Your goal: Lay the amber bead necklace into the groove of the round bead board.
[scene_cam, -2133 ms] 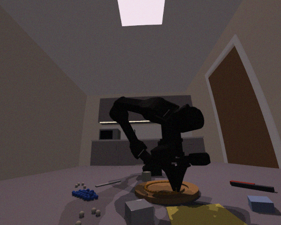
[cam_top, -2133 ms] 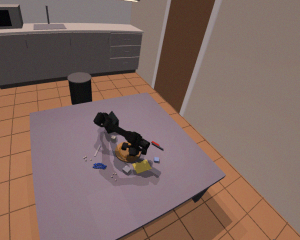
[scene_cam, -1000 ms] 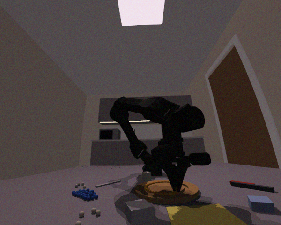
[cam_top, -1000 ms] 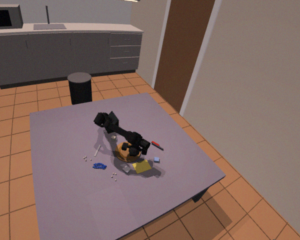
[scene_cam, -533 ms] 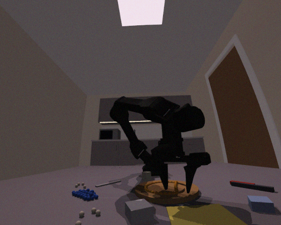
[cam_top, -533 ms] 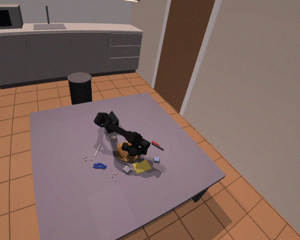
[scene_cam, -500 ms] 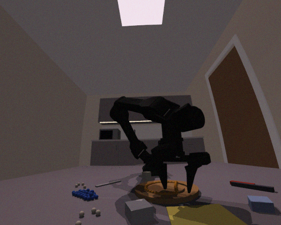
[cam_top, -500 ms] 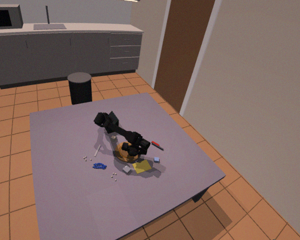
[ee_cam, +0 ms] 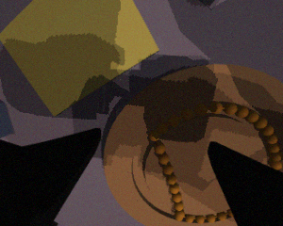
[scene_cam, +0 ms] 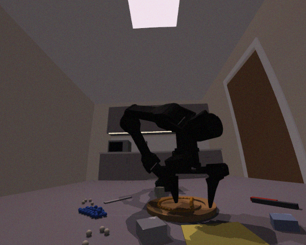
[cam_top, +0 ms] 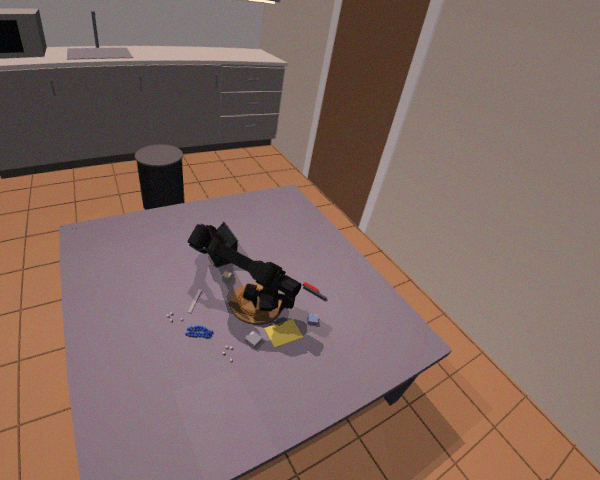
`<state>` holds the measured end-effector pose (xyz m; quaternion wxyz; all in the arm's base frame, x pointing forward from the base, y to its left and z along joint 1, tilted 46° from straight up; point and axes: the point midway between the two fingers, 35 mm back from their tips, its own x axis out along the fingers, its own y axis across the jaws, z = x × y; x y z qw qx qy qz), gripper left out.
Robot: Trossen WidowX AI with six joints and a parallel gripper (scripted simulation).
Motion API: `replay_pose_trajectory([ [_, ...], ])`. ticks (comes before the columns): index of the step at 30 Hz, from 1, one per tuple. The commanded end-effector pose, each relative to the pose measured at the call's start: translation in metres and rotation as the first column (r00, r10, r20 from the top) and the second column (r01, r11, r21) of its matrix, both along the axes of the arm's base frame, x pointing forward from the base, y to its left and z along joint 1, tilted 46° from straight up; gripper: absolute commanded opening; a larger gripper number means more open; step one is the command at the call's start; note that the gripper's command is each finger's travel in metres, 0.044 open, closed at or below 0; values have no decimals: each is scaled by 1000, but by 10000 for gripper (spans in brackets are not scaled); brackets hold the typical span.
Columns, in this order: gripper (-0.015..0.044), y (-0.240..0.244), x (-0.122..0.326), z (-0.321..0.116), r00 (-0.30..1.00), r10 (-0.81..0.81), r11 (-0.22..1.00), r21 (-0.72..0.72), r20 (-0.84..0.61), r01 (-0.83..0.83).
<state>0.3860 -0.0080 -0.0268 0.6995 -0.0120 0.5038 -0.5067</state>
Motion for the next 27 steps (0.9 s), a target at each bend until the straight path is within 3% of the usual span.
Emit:
replay_pose_trajectory([
  [1,440,0,0,1,1000,-5,1000,1,5,5],
  [4,440,0,0,1,1000,-5,1000,1,5,5],
  [6,387,3,-1,3,998,41,999,4,-43,-41],
  [11,256,23,-11,18,883,327,944,71,-336,-323],
  [16,125,24,-11,19,875,338,940,75,-347,-333],
  [27,120,12,-12,8,875,337,940,74,-347,-333],
])
